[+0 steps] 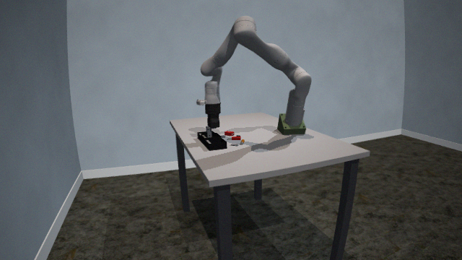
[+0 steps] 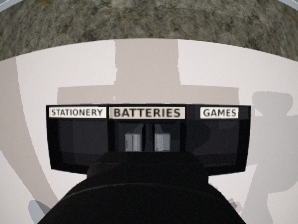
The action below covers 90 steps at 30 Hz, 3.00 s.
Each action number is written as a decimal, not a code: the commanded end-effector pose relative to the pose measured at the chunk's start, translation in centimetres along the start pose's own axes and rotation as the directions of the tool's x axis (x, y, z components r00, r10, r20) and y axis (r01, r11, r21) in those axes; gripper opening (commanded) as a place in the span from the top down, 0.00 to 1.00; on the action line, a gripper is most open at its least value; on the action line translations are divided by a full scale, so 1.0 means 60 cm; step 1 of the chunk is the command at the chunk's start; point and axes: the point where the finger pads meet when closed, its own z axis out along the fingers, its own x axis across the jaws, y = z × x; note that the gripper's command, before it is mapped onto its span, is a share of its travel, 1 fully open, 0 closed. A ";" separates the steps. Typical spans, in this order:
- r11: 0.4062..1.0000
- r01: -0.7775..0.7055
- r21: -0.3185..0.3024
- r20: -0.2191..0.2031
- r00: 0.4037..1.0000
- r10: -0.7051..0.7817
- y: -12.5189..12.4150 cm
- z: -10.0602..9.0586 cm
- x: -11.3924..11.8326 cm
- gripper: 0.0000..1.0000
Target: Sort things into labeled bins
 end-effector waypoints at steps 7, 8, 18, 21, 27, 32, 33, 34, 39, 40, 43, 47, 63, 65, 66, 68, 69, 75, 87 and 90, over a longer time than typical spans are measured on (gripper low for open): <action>1.000 -0.004 0.002 0.000 1.000 0.004 0.000 0.001 0.000 0.69; 1.000 -0.004 0.002 0.000 1.000 0.004 0.000 0.001 0.000 0.69; 1.000 -0.004 0.002 0.000 1.000 0.004 0.000 0.001 0.000 0.69; 1.000 -0.004 0.002 0.000 1.000 0.004 0.000 0.001 0.000 0.69; 1.000 -0.011 -0.002 0.003 1.000 0.011 0.003 -0.006 -0.001 0.69; 1.000 -0.008 0.000 0.002 1.000 0.008 0.001 -0.019 0.001 0.69; 1.000 -0.008 0.000 0.001 1.000 0.008 0.001 -0.021 0.001 0.69; 1.000 -0.008 0.001 0.001 1.000 0.008 0.000 -0.024 0.001 0.69; 1.000 0.000 0.000 0.001 1.000 0.000 0.000 -0.030 0.000 0.69; 1.000 -0.005 0.001 0.001 1.000 0.005 0.000 -0.033 0.000 0.69; 1.000 -0.008 0.001 0.001 1.000 0.008 0.000 -0.039 0.001 0.69; 1.000 -0.007 0.001 0.001 1.000 0.007 0.000 -0.048 0.001 0.69; 1.000 -0.009 -0.002 -0.005 1.000 0.009 0.003 -0.088 -0.007 0.69; 1.000 -0.009 -0.001 -0.008 1.000 0.009 0.003 -0.088 -0.021 0.69; 1.000 -0.009 -0.001 -0.008 1.000 0.009 0.003 -0.087 -0.030 0.69; 1.000 -0.009 -0.001 -0.007 1.000 0.009 0.003 -0.087 -0.047 0.69; 1.000 -0.009 -0.001 -0.007 1.000 0.009 0.003 -0.087 -0.055 0.69; 1.000 -0.009 -0.001 -0.008 1.000 0.009 0.002 -0.087 -0.088 0.69; 1.000 -0.003 -0.002 -0.004 1.000 0.003 0.002 -0.087 -0.139 0.69; 1.000 0.003 0.002 -0.001 1.000 -0.003 -0.001 -0.079 -0.140 0.69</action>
